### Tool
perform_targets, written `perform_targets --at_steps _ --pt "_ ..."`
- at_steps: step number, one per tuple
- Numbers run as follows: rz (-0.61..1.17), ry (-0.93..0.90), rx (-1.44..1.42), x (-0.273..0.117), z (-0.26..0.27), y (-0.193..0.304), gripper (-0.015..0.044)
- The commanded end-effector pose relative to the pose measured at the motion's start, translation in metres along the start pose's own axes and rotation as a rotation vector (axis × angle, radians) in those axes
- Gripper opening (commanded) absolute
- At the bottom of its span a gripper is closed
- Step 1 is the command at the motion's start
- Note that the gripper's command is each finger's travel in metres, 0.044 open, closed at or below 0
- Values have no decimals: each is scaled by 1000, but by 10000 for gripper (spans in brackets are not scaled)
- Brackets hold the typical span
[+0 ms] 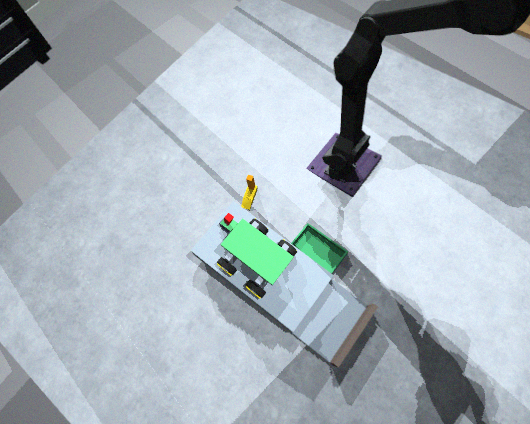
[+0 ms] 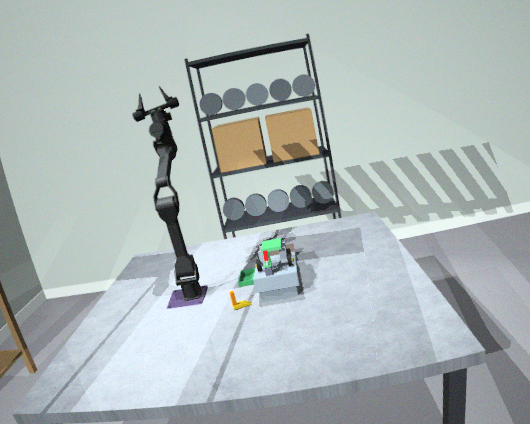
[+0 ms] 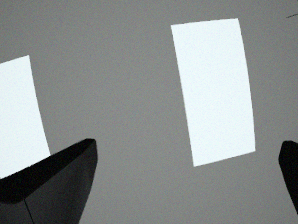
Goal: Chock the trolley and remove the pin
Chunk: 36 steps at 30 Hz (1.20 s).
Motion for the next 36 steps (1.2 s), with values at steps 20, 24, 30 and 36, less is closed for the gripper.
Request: perform_targets --at_steps 20,24,30,36 --pt "-522 -214 -173 -69 129 -90 190" --pt "-651 -311 -215 -99 167 -102 190" --pt "-830 -481 -272 -153 224 -108 190" --pt "-957 -686 -279 -208 270 -94 190"
Point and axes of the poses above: the point midway between the two fingers, 35 mm back from their tips, its own x axis out along the fingers, its own z axis across the jaws, y = z × x, the point moved 1 cm from there along -x, back along the fingers, and after that the axes turned 13 degrees about -x, right-handed, at the moved point
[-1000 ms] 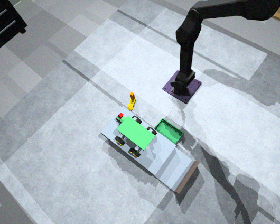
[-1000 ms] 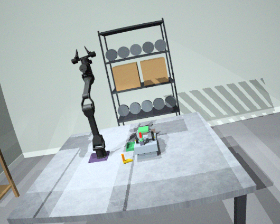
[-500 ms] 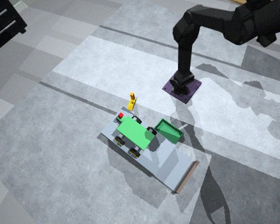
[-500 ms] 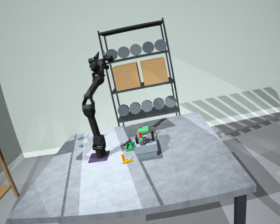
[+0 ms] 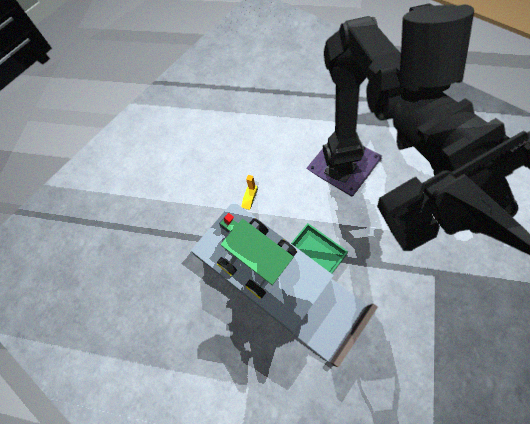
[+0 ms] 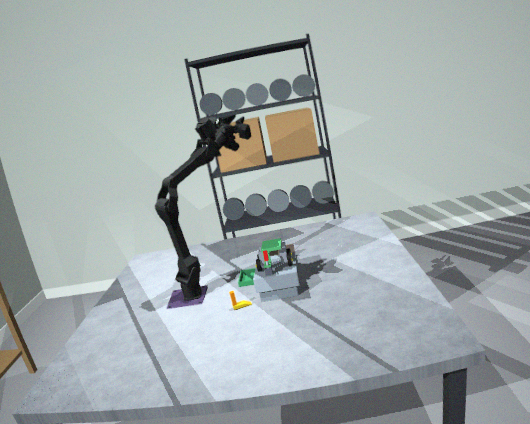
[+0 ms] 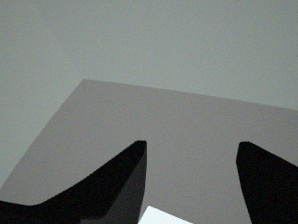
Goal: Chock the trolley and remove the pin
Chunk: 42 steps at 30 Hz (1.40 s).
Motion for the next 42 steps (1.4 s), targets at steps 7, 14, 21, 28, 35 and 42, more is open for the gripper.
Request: perform_targets --at_steps 7,14,21,28,35,42 --pt "-219 -281 50 -31 96 -47 190" --pt "-398 -524 82 -77 171 -86 190" --pt "-563 -773 147 -144 233 -118 190" --pt "-712 -1024 246 -224 275 -142 190" --pt "-843 -1269 382 -311 294 -161 190" --pt "-956 -1502 556 -395 289 -174 190"
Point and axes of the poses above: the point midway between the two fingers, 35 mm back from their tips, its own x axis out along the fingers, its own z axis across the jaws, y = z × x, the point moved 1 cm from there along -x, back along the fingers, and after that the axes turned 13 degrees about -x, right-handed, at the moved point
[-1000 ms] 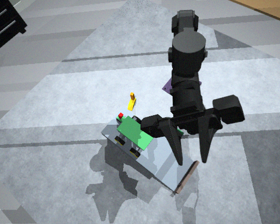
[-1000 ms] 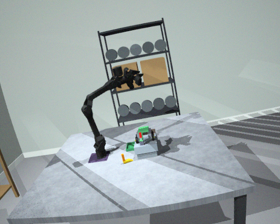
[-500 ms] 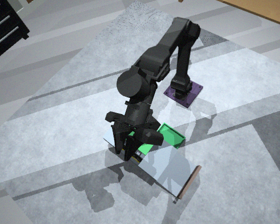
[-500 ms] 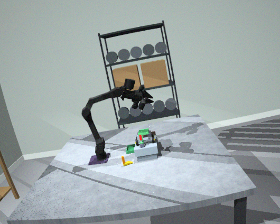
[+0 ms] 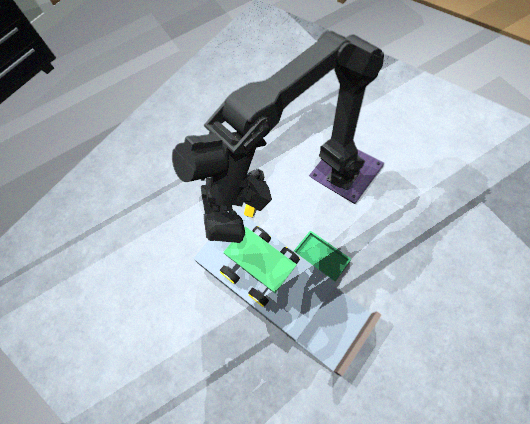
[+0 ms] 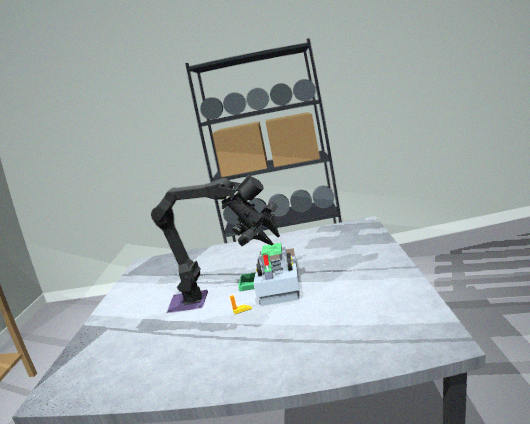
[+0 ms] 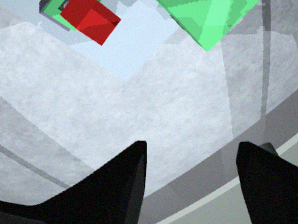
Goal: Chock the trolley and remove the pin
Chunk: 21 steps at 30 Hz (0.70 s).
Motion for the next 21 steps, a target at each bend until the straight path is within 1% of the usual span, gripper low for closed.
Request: perform_targets --at_steps 1,8,14,21 --pt "-97 -99 90 3 39 -21 190" --pt "-290 -262 264 -2 103 -67 190" --pt "-459 -373 419 -17 142 -111 190" --pt "-478 -384 437 -18 145 -116 190"
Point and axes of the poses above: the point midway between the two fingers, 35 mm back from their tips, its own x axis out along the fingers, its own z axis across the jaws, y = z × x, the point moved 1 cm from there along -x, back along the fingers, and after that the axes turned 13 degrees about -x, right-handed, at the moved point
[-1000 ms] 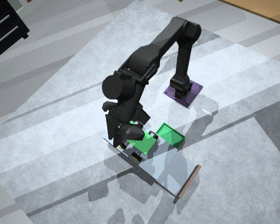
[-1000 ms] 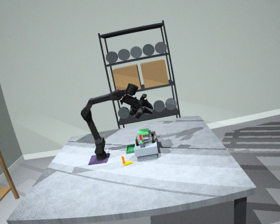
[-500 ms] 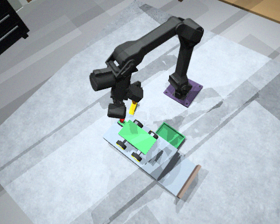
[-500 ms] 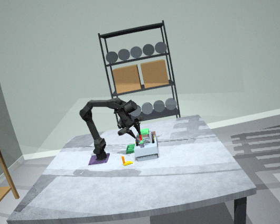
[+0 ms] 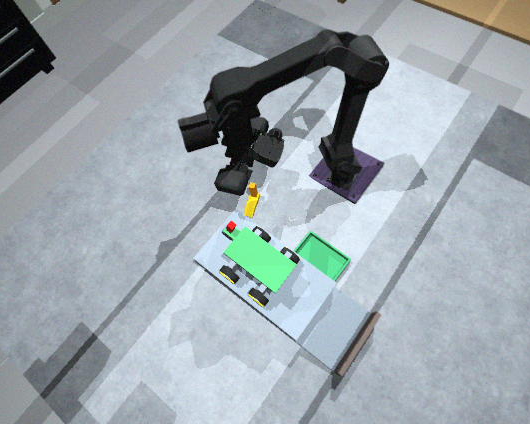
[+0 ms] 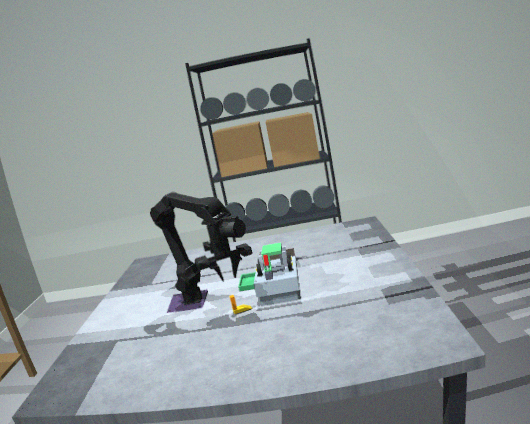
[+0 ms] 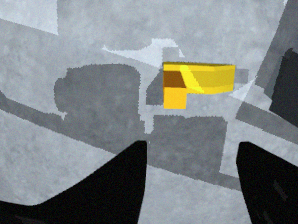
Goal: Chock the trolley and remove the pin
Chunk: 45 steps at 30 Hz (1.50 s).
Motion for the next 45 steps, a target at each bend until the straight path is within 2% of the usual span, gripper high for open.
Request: perform_targets --at_steps 1,15,45 --pt "-12 -10 13 3 3 -2 190" --pt "-11 -10 13 45 4 -3 190" --pt "-11 -10 13 78 4 -3 190"
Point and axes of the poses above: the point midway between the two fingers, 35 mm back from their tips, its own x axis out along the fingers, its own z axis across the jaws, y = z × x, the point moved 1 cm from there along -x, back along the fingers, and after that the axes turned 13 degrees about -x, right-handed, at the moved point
